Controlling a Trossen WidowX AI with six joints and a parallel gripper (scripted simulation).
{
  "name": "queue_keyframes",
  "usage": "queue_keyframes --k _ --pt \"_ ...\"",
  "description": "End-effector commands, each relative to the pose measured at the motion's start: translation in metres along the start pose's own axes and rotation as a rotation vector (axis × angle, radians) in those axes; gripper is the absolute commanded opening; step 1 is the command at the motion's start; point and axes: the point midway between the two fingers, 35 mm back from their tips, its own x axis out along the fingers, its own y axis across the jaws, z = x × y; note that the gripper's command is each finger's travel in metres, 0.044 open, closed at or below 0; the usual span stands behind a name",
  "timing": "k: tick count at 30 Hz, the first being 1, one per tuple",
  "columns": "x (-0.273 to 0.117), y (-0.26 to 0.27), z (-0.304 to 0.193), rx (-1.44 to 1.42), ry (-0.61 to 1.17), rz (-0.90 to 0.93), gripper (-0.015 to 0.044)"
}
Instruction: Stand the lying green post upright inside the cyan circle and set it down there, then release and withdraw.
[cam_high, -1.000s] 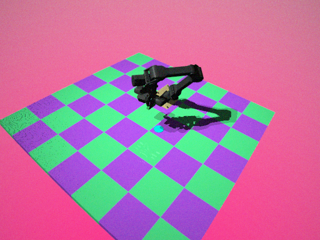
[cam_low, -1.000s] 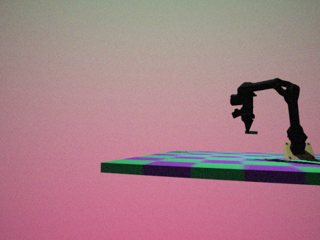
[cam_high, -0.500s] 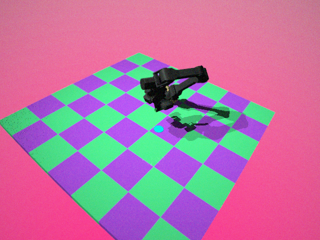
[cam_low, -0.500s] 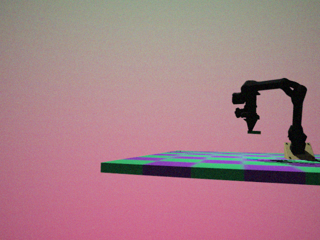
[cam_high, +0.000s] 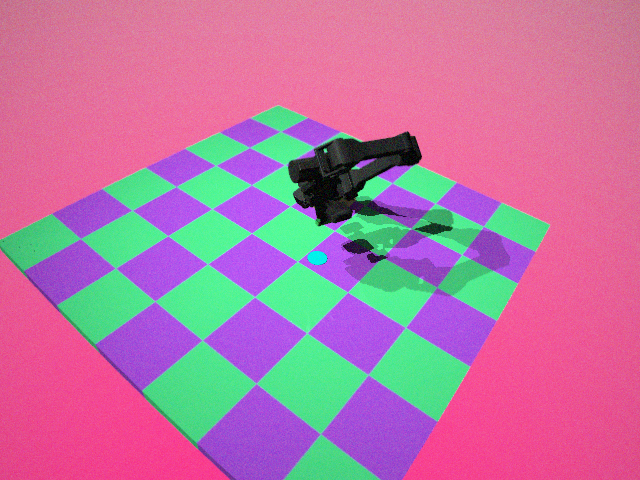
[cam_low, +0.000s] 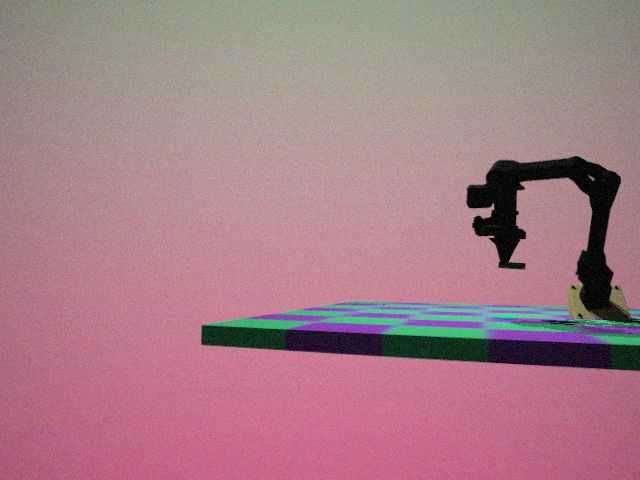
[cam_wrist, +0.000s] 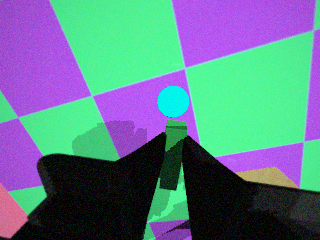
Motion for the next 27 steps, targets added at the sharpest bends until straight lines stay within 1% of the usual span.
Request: queue_keyframes --k 1,27 --pt "0.002 -0.001 -0.003 0.001 -0.008 -0.027 0.0023" --pt "0.016 -0.008 -0.013 -0.036 -0.067 -0.181 0.0023"
